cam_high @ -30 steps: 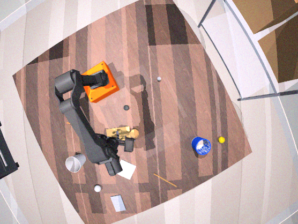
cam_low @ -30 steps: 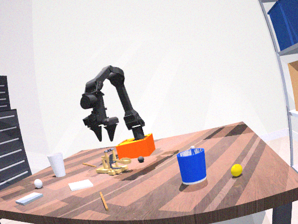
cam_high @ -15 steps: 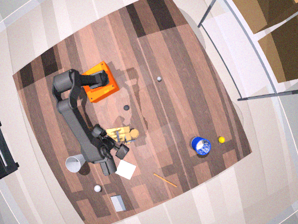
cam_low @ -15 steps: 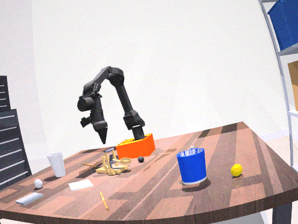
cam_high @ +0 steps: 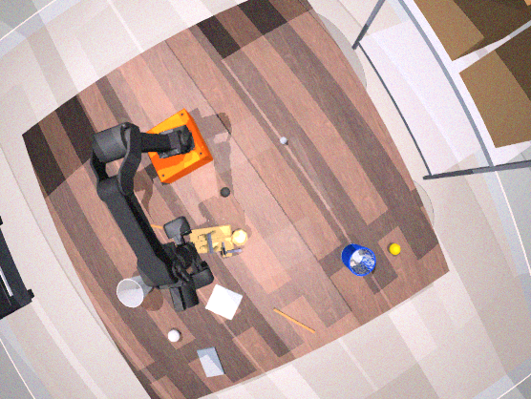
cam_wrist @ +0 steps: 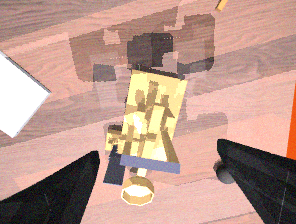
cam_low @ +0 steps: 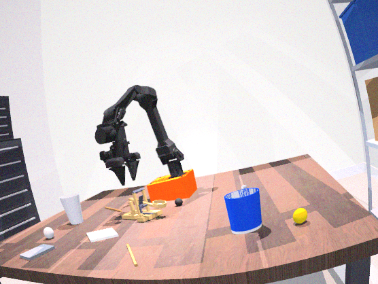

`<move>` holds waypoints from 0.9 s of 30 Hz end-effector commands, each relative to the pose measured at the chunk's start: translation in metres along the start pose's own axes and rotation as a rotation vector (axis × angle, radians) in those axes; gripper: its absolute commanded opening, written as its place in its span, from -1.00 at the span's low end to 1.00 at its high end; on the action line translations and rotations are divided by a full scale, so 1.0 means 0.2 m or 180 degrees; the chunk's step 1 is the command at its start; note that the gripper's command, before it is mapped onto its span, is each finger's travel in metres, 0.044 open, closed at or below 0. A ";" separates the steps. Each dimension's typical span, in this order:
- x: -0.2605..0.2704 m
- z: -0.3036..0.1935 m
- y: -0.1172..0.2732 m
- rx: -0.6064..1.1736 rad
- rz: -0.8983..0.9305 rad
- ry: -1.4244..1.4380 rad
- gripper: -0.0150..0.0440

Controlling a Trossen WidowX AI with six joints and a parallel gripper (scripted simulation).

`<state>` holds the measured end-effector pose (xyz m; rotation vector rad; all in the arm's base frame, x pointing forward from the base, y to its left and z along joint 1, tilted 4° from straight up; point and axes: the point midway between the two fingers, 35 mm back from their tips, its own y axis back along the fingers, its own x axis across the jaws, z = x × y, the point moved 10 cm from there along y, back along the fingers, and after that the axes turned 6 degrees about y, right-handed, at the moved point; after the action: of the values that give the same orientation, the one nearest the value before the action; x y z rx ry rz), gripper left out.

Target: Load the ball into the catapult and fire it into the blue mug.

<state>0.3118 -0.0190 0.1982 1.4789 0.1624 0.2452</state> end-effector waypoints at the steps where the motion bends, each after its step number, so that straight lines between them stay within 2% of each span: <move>1: -0.02 0.02 -0.01 0.0009 -0.0002 -0.0430 1.00; 6: -0.03 0.04 -0.02 0.0007 -0.0004 -0.0907 1.00; 11: -0.03 0.04 -0.02 0.0007 -0.0004 -0.0925 1.00; 16: -0.03 0.04 -0.24 0.0002 -0.0011 -0.0917 1.00; 27: -0.03 0.04 -0.30 0.0001 -0.0012 -0.0916 1.00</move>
<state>0.3133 -0.0320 0.1453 1.4947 -0.0704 0.0349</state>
